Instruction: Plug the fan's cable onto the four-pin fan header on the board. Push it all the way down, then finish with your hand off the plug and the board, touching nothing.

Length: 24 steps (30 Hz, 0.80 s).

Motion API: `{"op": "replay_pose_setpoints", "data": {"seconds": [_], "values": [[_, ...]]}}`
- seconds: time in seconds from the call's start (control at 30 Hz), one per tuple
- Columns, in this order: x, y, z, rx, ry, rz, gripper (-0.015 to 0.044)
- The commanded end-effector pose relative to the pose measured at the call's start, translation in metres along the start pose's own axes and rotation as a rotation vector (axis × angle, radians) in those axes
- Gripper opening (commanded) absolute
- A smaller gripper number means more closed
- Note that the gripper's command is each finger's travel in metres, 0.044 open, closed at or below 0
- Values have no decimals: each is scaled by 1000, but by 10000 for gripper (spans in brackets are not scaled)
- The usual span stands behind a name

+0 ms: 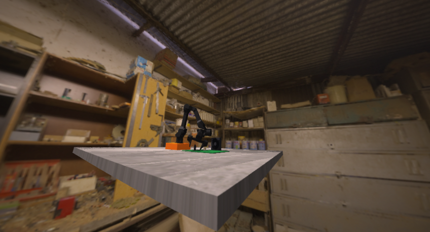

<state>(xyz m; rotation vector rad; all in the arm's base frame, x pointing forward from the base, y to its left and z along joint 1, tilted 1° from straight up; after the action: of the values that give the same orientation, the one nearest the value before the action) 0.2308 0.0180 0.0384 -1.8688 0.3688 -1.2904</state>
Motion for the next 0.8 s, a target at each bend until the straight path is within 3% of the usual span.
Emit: {"op": "replay_pose_setpoints", "data": {"seconds": [0.0,0.77], "values": [[17,9,12,-11,78,68,440],[70,-17,-3,30,67,429,440]]}}
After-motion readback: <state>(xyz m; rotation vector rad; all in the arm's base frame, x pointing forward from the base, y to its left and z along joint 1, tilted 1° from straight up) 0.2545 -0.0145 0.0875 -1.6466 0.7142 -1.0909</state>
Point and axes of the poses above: the point midway between the two fingers, 35 mm back from their tips, its own y axis out along the fingers, its own z axis across the jaws, x = y × z, the point moved 6 cm from there along -y, back along the fingers, and after that the axes turned 12 degrees about y, right-handed, at the moved point
